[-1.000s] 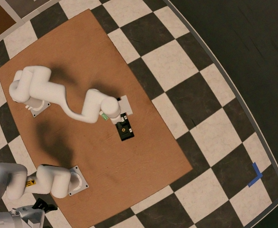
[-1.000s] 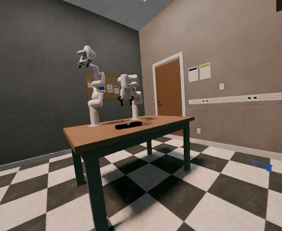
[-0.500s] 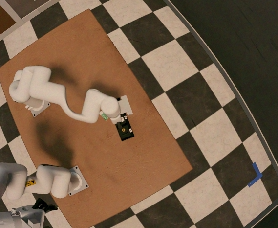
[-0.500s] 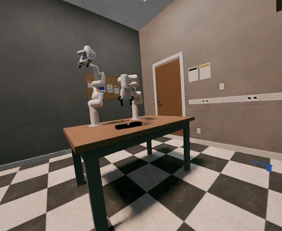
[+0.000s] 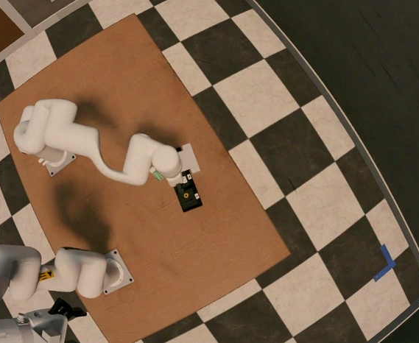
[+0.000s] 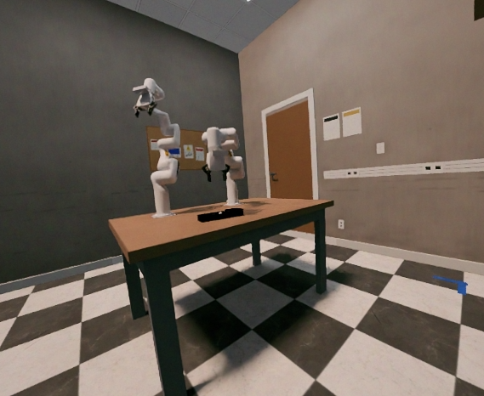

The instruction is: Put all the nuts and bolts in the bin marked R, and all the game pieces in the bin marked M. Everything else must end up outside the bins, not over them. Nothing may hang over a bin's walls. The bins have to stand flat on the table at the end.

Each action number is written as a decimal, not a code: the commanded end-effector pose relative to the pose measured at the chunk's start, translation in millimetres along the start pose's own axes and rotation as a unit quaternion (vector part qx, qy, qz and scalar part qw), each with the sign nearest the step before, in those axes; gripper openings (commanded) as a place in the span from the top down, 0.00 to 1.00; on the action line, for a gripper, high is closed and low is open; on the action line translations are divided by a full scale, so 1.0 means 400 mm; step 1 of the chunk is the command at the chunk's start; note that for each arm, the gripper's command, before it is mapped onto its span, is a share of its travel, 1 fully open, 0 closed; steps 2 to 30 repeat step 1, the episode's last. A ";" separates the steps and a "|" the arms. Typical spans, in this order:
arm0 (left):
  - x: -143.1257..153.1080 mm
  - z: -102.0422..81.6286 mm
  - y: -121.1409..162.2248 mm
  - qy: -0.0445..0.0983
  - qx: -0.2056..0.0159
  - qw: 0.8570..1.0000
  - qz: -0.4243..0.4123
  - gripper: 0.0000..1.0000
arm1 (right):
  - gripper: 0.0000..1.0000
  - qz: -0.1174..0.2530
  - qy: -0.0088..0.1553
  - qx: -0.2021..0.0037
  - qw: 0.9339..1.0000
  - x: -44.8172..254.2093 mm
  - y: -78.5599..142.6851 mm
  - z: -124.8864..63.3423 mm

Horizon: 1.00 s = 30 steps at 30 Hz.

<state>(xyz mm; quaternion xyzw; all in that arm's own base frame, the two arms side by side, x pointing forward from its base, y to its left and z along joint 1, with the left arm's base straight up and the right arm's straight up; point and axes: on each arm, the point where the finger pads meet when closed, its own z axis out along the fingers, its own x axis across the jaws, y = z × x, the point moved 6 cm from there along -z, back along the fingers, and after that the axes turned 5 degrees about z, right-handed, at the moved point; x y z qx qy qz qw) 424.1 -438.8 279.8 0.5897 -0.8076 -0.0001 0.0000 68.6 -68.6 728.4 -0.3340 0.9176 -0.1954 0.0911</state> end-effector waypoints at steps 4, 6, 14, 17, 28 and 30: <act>0.001 -0.006 -0.001 0.001 0.002 1.000 0.000 0.00 | 0.00 0.000 0.000 0.001 1.000 0.000 0.000 -0.001; 0.001 -0.006 -0.001 0.001 0.002 1.000 0.000 0.00 | 0.00 0.000 0.000 0.001 1.000 0.000 0.000 -0.001; 0.001 -0.006 -0.001 0.001 0.002 1.000 0.000 0.00 | 0.00 0.000 0.000 0.001 1.000 0.000 0.000 -0.001; 0.001 -0.006 -0.001 0.001 0.002 1.000 0.000 0.00 | 0.00 0.000 0.000 0.001 1.000 0.000 0.000 -0.001; 0.001 -0.006 -0.001 0.001 0.002 1.000 0.000 0.00 | 0.00 0.000 0.000 0.001 1.000 0.000 0.000 -0.001; 0.001 -0.006 -0.001 0.001 0.002 1.000 0.000 0.00 | 0.00 0.000 0.000 0.001 1.000 0.000 0.000 -0.001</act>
